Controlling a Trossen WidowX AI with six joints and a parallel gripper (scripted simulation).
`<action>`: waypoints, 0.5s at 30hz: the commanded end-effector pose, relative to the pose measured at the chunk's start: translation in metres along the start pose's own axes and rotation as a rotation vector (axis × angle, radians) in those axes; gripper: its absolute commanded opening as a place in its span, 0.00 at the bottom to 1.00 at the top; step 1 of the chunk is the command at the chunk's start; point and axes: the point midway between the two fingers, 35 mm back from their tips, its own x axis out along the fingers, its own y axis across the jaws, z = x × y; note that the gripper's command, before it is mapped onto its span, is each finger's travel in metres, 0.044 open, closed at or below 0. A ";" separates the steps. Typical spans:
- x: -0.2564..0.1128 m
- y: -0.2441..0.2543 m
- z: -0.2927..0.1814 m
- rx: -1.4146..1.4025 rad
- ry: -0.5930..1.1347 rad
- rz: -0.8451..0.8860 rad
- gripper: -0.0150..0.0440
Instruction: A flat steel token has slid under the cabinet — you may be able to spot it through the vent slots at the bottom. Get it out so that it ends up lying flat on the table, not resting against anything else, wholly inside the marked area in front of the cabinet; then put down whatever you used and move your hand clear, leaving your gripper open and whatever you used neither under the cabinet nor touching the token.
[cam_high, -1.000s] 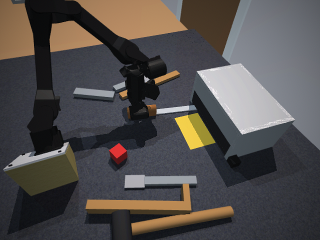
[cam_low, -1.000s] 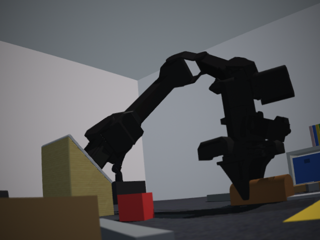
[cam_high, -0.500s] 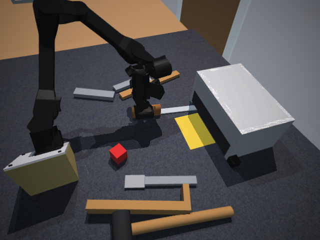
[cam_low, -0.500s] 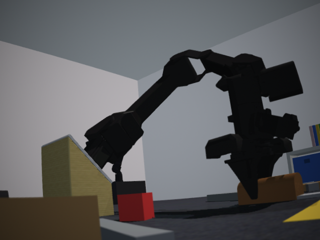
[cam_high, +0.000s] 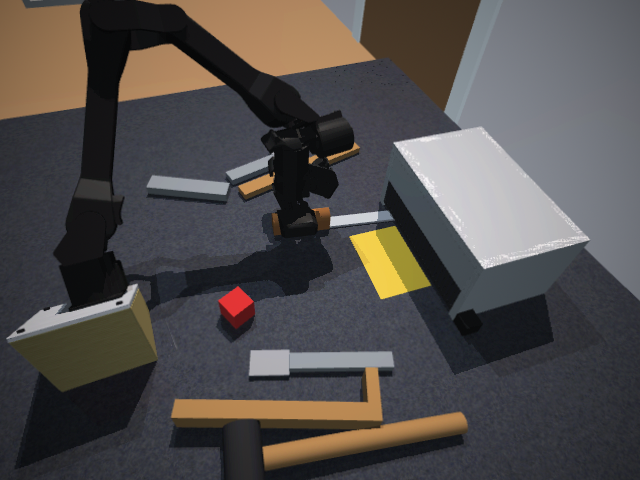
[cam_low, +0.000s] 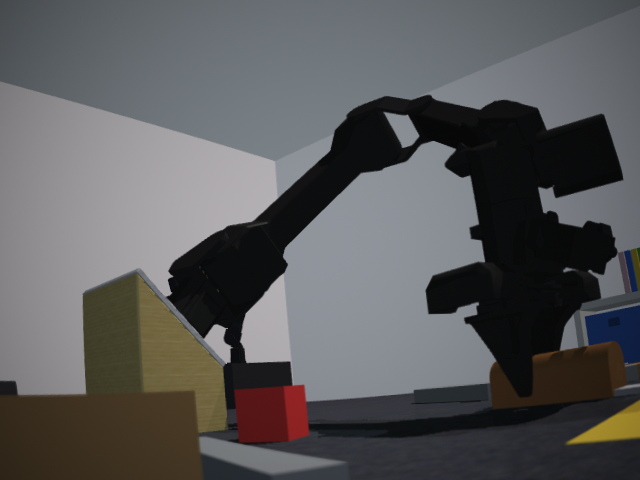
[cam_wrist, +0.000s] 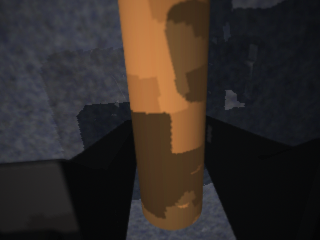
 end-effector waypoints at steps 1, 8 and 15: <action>0.000 0.000 0.006 -0.001 0.000 0.004 0.25; 0.000 0.000 0.014 -0.002 0.000 0.004 0.25; 0.000 0.000 0.021 -0.002 -0.001 0.004 0.25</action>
